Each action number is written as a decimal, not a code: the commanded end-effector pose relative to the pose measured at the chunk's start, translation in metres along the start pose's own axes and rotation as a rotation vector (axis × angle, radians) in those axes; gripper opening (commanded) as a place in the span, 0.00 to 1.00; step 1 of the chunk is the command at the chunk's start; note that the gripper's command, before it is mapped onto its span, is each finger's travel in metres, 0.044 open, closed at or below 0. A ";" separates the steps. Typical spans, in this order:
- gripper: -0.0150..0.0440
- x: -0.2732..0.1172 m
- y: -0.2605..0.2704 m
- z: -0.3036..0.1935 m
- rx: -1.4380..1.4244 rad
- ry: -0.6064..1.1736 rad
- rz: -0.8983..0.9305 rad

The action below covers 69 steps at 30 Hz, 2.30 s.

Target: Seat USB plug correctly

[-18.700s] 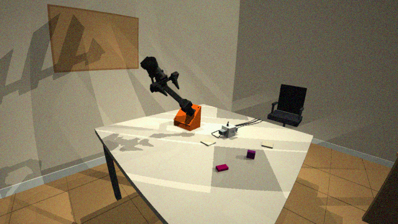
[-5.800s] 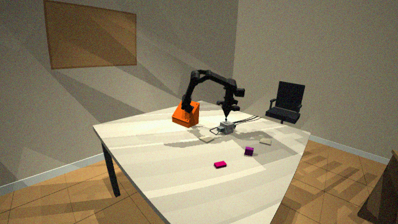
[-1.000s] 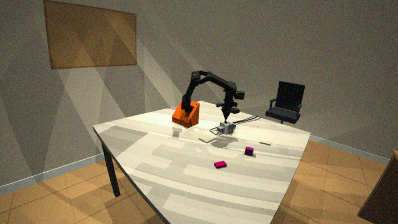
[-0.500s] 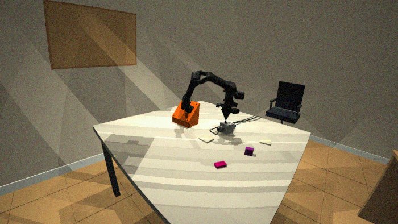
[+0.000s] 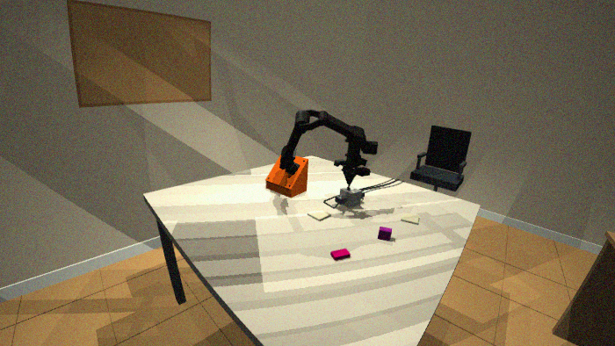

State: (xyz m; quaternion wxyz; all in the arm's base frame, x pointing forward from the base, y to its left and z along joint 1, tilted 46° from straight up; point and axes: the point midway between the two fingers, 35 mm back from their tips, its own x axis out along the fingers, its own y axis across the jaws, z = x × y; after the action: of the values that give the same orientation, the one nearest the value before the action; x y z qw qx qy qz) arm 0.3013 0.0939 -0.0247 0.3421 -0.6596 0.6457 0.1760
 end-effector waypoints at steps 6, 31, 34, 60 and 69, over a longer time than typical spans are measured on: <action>0.25 0.002 0.000 0.000 -0.003 0.001 -0.001; 0.25 0.004 0.000 0.000 -0.003 0.001 -0.002; 0.25 0.004 0.000 0.000 -0.003 0.001 -0.002; 0.42 0.001 0.001 0.001 -0.007 -0.002 -0.004; 0.42 0.001 0.001 0.001 -0.007 -0.002 -0.004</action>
State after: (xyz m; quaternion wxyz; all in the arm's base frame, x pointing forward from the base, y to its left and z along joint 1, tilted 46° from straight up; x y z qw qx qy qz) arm 0.3007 0.0940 -0.0265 0.3408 -0.6618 0.6435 0.1782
